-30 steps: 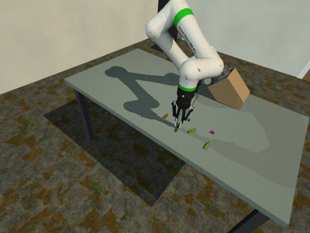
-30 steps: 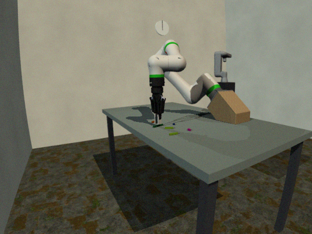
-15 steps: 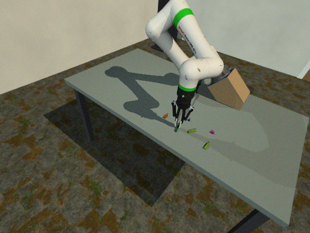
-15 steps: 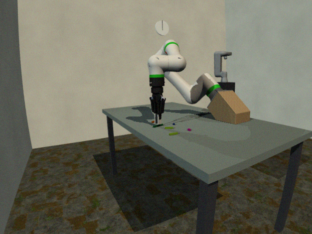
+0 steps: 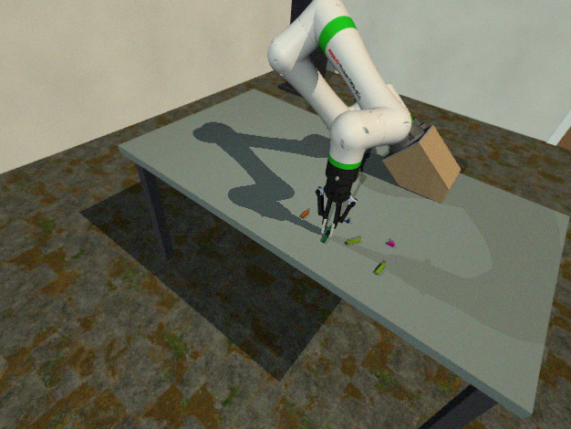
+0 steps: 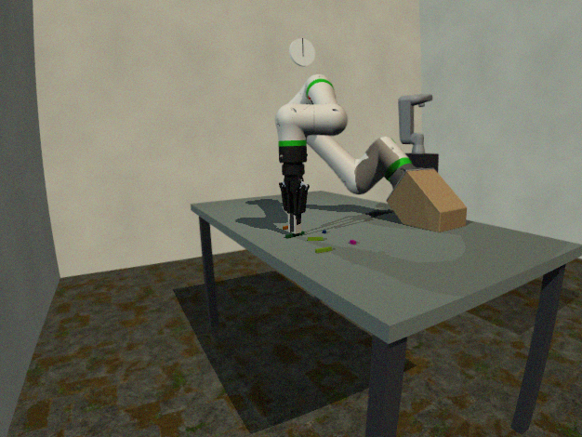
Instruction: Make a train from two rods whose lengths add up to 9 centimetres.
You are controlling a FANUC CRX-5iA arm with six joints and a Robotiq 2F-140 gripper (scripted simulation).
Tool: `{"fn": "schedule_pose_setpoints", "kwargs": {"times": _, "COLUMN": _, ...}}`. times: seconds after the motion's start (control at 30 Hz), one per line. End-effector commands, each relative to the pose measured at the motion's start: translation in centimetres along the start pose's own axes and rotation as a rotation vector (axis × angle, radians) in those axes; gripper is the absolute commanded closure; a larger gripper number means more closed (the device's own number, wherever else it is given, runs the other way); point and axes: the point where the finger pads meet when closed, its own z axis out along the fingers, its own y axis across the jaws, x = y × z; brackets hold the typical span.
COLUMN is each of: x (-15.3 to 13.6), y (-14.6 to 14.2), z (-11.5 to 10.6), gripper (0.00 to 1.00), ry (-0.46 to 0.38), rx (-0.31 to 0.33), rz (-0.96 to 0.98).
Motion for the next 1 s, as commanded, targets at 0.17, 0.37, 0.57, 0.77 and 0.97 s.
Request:
{"fn": "schedule_pose_setpoints", "kwargs": {"times": 0.17, "x": 0.0, "y": 0.0, "z": 0.7, "gripper": 0.85, "ry": 0.0, "rx": 0.0, "rz": 0.0}}
{"fn": "schedule_pose_setpoints", "kwargs": {"times": 0.37, "x": 0.0, "y": 0.0, "z": 1.1, "gripper": 0.85, "ry": 0.0, "rx": 0.0, "rz": 0.0}}
{"fn": "schedule_pose_setpoints", "kwargs": {"times": 0.57, "x": 0.0, "y": 0.0, "z": 1.2, "gripper": 0.85, "ry": 0.0, "rx": 0.0, "rz": 0.0}}
{"fn": "schedule_pose_setpoints", "kwargs": {"times": 0.77, "x": 0.0, "y": 0.0, "z": 1.2, "gripper": 0.85, "ry": 0.0, "rx": 0.0, "rz": 0.0}}
{"fn": "schedule_pose_setpoints", "kwargs": {"times": 0.97, "x": 0.0, "y": 0.0, "z": 1.2, "gripper": 0.85, "ry": 0.0, "rx": 0.0, "rz": 0.0}}
